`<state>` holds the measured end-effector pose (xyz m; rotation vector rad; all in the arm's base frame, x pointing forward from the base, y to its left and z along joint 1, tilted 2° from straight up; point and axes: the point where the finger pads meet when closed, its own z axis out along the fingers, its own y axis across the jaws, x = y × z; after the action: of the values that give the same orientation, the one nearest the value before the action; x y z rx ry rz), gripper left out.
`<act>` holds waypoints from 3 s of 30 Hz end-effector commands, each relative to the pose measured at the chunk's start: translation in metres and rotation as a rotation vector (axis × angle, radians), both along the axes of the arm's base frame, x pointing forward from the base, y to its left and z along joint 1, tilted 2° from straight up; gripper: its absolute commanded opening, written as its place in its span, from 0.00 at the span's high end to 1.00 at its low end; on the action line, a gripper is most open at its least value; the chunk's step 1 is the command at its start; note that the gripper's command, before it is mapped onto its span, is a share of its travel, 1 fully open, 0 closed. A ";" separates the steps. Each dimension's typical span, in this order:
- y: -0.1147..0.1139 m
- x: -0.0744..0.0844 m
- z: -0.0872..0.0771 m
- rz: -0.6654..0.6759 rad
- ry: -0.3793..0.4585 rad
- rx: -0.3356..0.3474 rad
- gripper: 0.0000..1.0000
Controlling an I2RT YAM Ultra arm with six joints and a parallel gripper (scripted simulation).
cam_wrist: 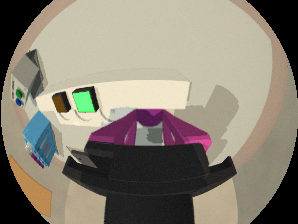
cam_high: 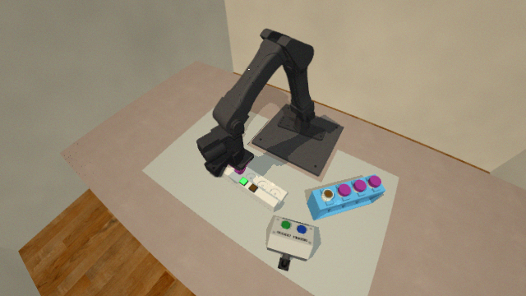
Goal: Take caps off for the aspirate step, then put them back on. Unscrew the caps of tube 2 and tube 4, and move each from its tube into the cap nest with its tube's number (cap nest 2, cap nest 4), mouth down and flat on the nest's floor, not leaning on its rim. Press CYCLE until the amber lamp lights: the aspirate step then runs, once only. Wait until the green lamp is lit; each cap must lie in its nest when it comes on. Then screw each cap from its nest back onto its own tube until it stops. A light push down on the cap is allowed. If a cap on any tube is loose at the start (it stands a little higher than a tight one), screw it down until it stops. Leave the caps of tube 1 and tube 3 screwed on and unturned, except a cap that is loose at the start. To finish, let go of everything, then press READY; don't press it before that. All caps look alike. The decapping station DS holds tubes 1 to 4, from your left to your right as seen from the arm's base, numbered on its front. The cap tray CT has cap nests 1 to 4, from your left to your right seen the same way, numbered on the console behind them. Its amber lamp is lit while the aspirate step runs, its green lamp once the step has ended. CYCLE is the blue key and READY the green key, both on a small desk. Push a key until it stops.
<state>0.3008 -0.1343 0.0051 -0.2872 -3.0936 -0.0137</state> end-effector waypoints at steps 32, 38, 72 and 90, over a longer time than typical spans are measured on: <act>-0.002 0.005 0.142 0.002 -0.012 -0.005 1.00; -0.002 0.005 0.142 0.002 -0.012 -0.005 1.00; 0.215 0.016 0.144 1.317 -0.028 0.039 1.00; 0.305 0.020 0.146 1.317 -0.029 0.041 1.00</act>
<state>0.3189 0.1740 0.1451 1.7270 -2.6013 -0.0437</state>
